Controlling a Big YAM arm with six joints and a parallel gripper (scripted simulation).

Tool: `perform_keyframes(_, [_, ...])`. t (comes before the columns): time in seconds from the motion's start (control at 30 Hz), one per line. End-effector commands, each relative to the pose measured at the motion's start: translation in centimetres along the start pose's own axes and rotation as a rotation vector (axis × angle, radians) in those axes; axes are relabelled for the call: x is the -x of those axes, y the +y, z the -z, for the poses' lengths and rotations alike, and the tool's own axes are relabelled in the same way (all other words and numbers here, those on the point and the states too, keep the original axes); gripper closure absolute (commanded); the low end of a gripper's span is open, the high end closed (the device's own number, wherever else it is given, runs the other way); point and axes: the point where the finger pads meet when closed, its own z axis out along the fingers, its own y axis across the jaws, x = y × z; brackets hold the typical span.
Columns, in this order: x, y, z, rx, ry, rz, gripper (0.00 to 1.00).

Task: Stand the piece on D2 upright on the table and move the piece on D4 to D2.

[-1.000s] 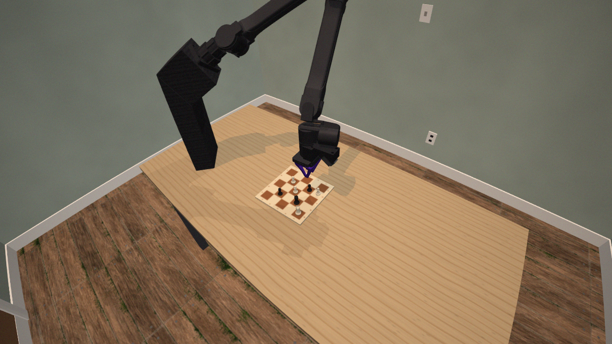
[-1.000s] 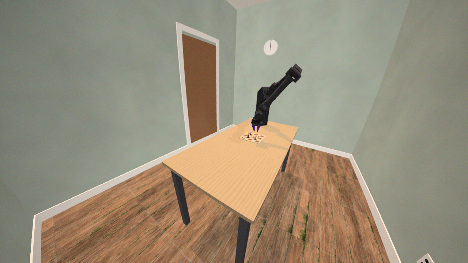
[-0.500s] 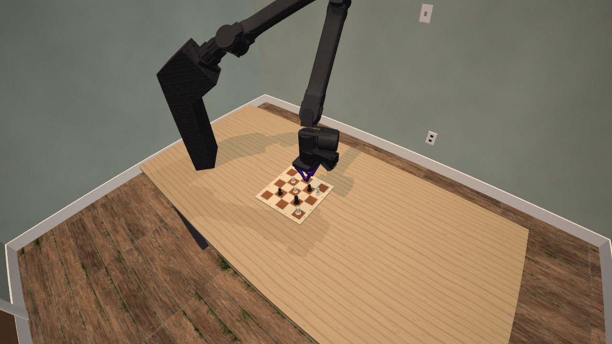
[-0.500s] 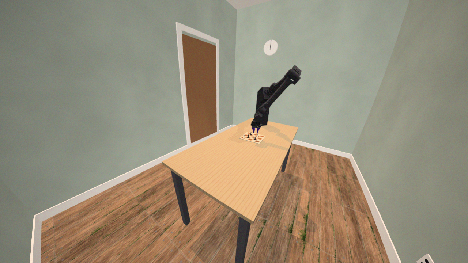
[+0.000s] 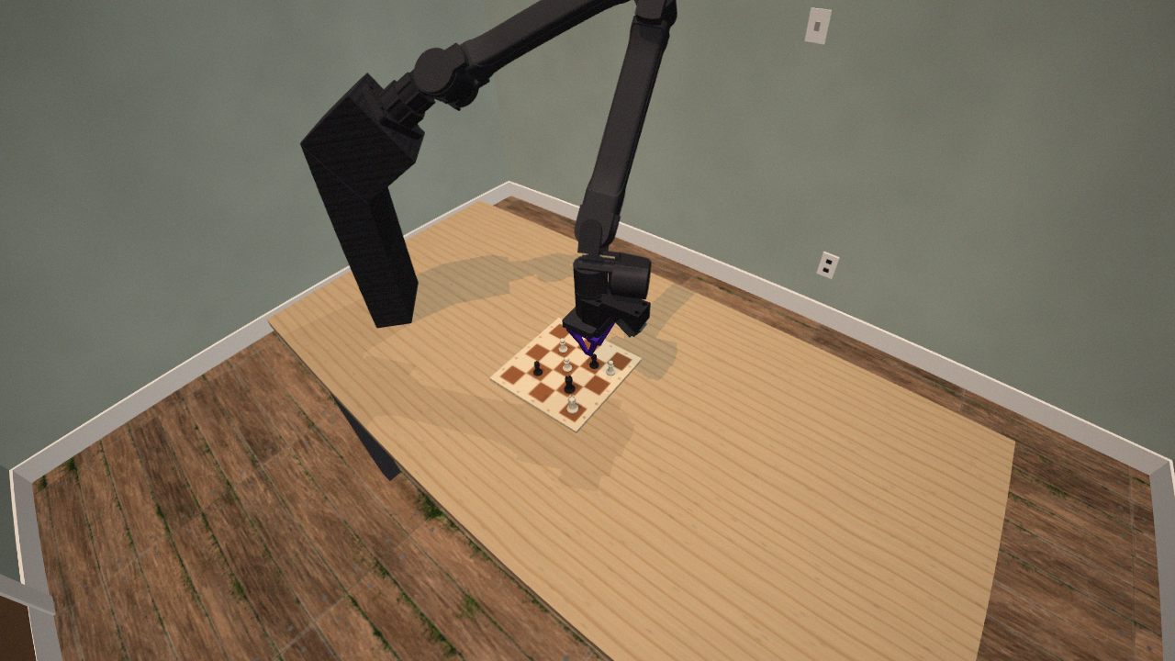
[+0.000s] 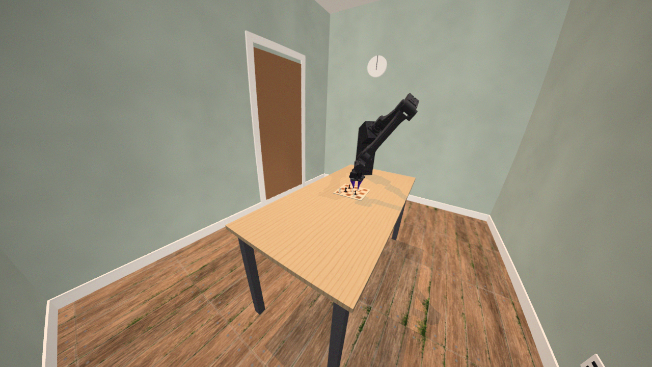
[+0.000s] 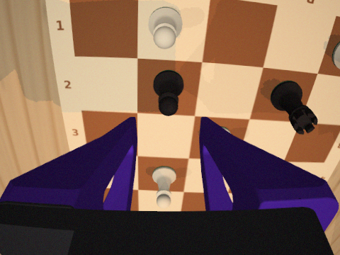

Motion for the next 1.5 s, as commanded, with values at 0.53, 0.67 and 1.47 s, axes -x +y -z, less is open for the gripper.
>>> perform_keyframes(0.53, [0.60,0.15,-0.36,0.000,-0.014,0.002,0.67])
perform_keyframes(0.67, [0.60,0.15,-0.36,0.000,-0.014,0.002,0.67])
perform_keyframes(1.47, [0.60,0.15,-0.36,0.000,-0.014,0.002,0.67])
